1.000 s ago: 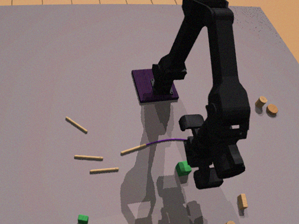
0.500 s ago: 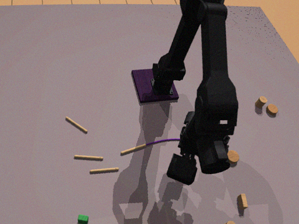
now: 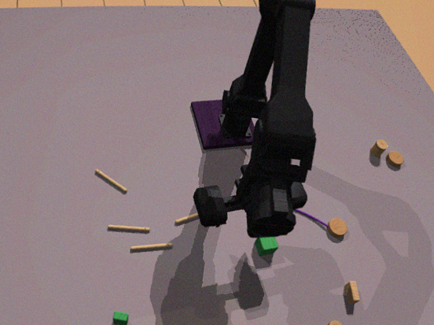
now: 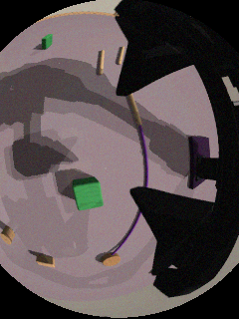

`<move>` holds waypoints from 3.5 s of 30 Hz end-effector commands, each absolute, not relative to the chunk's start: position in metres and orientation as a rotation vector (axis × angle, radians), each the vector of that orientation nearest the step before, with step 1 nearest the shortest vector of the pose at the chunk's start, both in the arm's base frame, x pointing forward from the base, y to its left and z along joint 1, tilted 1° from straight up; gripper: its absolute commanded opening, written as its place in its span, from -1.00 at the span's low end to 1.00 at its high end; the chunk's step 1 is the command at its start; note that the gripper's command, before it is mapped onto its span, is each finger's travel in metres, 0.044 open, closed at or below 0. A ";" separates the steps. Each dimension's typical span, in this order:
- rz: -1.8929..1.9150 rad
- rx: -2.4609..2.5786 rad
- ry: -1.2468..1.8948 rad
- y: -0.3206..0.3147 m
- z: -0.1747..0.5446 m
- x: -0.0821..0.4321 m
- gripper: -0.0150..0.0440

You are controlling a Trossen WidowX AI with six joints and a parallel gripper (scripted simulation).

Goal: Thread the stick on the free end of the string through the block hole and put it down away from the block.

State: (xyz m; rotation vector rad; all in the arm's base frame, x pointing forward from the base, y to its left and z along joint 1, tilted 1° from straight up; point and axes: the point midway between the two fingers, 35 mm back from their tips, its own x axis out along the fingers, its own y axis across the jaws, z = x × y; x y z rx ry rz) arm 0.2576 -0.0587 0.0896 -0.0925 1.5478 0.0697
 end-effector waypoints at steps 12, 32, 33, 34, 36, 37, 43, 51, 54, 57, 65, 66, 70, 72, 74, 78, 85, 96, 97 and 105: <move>-1.032 1.013 1.295 -0.098 0.087 0.206 1.00; -1.032 1.013 1.295 -0.098 0.087 0.206 0.64; -1.032 1.013 1.295 -0.098 0.087 0.206 0.56; -1.032 1.013 1.295 -0.098 0.087 0.206 0.47; -1.032 1.013 1.295 -0.098 0.087 0.206 0.29; -1.032 1.013 1.295 -0.098 0.087 0.206 0.20; -1.032 1.013 1.295 -0.098 0.087 0.206 -0.07; -1.032 1.013 1.295 -0.098 0.087 0.206 -0.07; -1.032 1.013 1.295 -0.099 0.084 0.206 -0.07; -1.032 1.013 1.295 -0.099 0.080 0.207 -0.07; -1.032 1.013 1.295 -0.100 0.066 0.208 -0.07; -1.032 1.013 1.295 -0.100 0.065 0.208 -0.07; -1.032 1.013 1.295 -0.100 0.058 0.208 -0.07; -1.032 1.013 1.295 -0.100 0.055 0.208 -0.07; -1.032 1.013 1.295 -0.100 0.051 0.208 -0.07; -1.032 1.013 1.295 -0.100 0.045 0.208 -0.07; -1.032 1.013 1.295 -0.100 0.034 0.207 -0.07; -1.027 1.015 1.299 -0.099 0.028 0.207 -0.25; -1.027 1.015 1.299 -0.099 0.028 0.207 -0.34; -1.027 1.015 1.299 -0.099 0.028 0.207 -0.49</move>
